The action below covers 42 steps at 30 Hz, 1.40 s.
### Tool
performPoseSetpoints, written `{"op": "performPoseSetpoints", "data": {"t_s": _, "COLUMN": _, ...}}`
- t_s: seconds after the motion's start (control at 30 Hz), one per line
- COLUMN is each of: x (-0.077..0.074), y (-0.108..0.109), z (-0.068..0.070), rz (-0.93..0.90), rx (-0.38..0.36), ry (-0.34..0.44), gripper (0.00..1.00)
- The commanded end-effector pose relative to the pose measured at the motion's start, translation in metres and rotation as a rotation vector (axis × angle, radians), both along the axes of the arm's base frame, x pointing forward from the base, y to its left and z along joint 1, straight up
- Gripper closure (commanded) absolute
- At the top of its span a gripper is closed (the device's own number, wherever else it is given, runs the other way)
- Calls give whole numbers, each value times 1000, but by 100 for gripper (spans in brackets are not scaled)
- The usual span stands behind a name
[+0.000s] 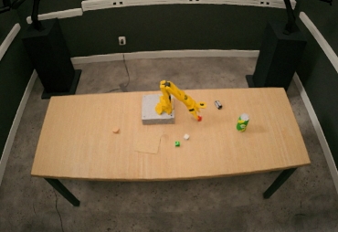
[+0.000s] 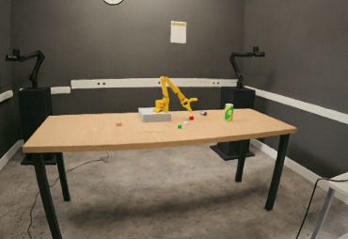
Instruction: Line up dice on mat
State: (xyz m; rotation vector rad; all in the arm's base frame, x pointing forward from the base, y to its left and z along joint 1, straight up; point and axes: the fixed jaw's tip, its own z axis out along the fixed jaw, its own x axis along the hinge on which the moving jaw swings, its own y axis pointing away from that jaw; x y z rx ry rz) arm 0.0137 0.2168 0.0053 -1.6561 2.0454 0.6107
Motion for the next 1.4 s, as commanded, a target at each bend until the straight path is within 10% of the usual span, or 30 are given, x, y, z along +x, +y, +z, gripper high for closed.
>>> {"op": "performPoseSetpoints", "data": {"t_s": 0.0, "x": 0, "y": 14, "z": 26, "rz": 0, "rx": 132, "ry": -7, "gripper": 69}}
{"op": "performPoseSetpoints", "data": {"t_s": 0.4, "x": 1, "y": 29, "z": 75, "rz": 1, "rx": 364, "ry": -28, "gripper": 69}}
{"op": "performPoseSetpoints", "data": {"t_s": 0.83, "x": 6, "y": 30, "z": 79, "rz": -24, "rx": 371, "ry": -28, "gripper": 69}}
{"op": "performPoseSetpoints", "data": {"t_s": 1.2, "x": 59, "y": 29, "z": 84, "rz": -275, "rx": 279, "ry": 1, "gripper": 69}}
{"op": "performPoseSetpoints", "data": {"t_s": 1.37, "x": 109, "y": 15, "z": 88, "rz": -526, "rx": 197, "ry": 41, "gripper": 69}}
